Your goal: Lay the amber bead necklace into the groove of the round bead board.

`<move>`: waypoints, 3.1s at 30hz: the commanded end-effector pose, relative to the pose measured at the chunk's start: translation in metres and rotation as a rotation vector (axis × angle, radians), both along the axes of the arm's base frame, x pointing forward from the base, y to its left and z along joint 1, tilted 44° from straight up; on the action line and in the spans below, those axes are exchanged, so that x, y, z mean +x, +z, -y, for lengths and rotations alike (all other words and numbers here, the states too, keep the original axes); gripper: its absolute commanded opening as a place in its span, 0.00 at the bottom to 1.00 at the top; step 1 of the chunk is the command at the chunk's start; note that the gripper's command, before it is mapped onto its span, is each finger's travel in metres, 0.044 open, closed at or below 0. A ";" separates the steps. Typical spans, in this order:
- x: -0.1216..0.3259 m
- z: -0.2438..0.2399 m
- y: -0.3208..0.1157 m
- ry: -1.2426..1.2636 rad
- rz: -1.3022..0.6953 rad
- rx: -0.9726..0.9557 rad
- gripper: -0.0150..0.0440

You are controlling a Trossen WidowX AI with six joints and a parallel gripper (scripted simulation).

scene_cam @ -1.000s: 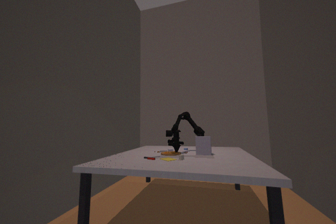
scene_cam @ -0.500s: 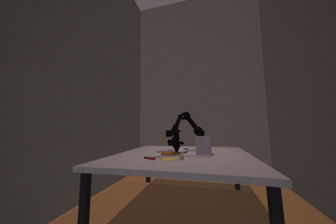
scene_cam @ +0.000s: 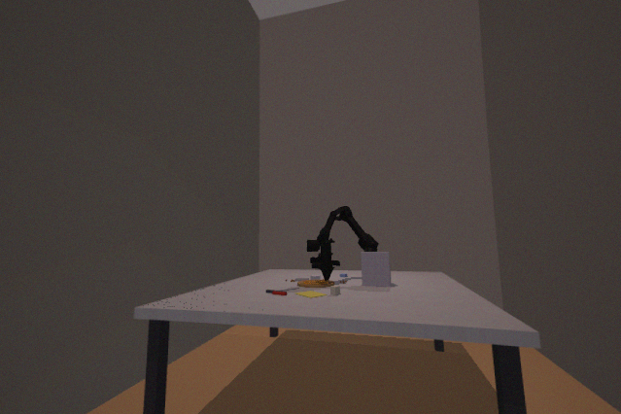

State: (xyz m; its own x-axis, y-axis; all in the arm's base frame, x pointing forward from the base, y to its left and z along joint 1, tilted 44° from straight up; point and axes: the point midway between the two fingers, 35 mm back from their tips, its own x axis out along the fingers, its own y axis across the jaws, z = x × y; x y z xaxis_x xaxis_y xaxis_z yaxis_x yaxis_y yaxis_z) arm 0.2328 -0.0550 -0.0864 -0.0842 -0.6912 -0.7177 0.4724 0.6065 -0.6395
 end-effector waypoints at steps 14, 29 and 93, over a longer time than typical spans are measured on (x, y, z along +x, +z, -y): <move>-0.006 -0.004 0.008 0.000 0.004 0.002 0.25; -0.007 0.006 -0.003 0.000 0.004 0.001 0.25; -0.007 0.007 -0.003 0.000 0.004 0.001 0.25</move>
State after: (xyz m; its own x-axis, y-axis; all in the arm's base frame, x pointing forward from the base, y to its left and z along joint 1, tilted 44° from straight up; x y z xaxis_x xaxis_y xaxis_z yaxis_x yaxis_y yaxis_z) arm 0.2301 -0.0600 -0.0893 -0.0689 -0.6888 -0.7217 0.4850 0.6091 -0.6276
